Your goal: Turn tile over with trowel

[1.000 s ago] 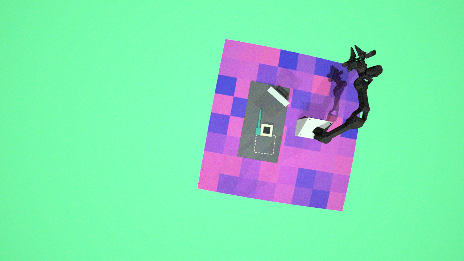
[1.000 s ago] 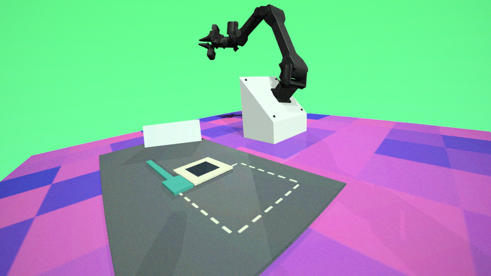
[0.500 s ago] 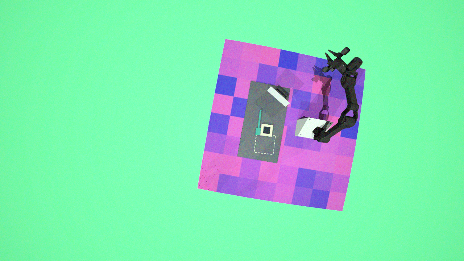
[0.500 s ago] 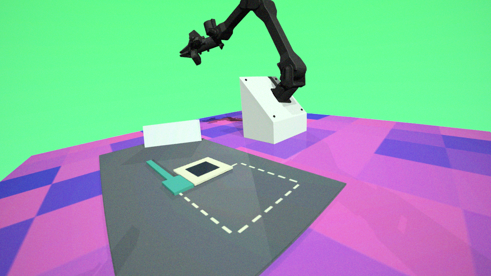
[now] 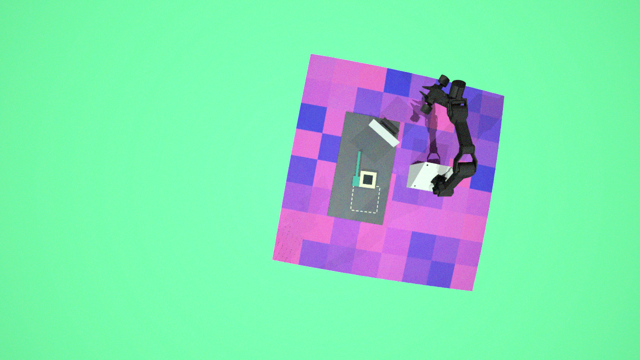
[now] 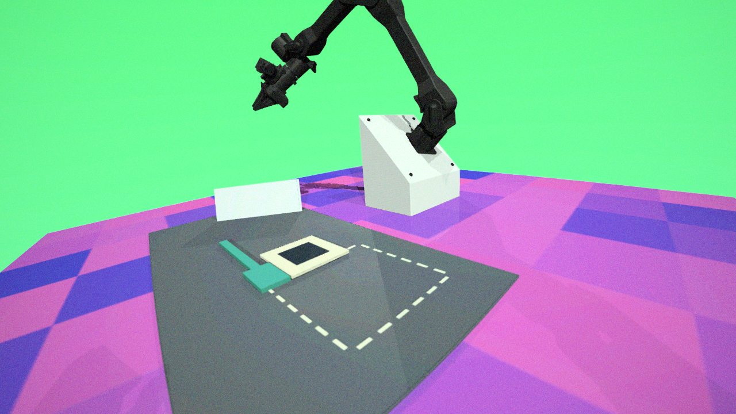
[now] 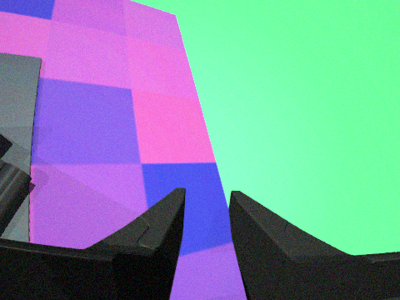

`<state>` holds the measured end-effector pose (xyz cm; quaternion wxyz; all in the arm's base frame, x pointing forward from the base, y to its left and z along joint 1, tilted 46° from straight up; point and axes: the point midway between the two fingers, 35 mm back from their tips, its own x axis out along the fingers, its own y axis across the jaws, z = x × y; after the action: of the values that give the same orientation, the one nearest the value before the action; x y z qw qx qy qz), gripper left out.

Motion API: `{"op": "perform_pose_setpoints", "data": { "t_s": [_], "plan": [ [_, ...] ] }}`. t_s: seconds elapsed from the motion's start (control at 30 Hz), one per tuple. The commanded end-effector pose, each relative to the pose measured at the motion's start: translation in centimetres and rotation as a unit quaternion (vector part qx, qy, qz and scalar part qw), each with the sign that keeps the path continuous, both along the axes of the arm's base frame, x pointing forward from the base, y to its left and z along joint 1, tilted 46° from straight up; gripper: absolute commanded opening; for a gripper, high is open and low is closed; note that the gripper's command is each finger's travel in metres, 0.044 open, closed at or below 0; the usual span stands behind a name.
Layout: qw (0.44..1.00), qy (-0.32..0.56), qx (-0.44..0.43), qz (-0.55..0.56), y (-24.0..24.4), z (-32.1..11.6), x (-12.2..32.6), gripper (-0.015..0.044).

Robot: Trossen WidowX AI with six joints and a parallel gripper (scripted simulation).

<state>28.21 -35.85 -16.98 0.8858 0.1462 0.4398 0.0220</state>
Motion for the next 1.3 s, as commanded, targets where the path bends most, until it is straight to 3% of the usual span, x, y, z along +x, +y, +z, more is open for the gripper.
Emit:
{"op": "perform_pose_setpoints", "data": {
  "t_s": [0.0,0.43,0.87,1.27],
  "plan": [
    [0.998,0.034,0.047,0.006,2.9,0.3,1.1,0.0100],
    [0.962,0.186,0.199,0.034,14.6,1.4,2.6,0.0100],
    [0.881,0.374,0.286,0.052,24.9,4.5,0.8,0.0100],
    [0.873,0.388,0.291,0.060,26.0,4.5,0.7,0.0100]
  ]
}}
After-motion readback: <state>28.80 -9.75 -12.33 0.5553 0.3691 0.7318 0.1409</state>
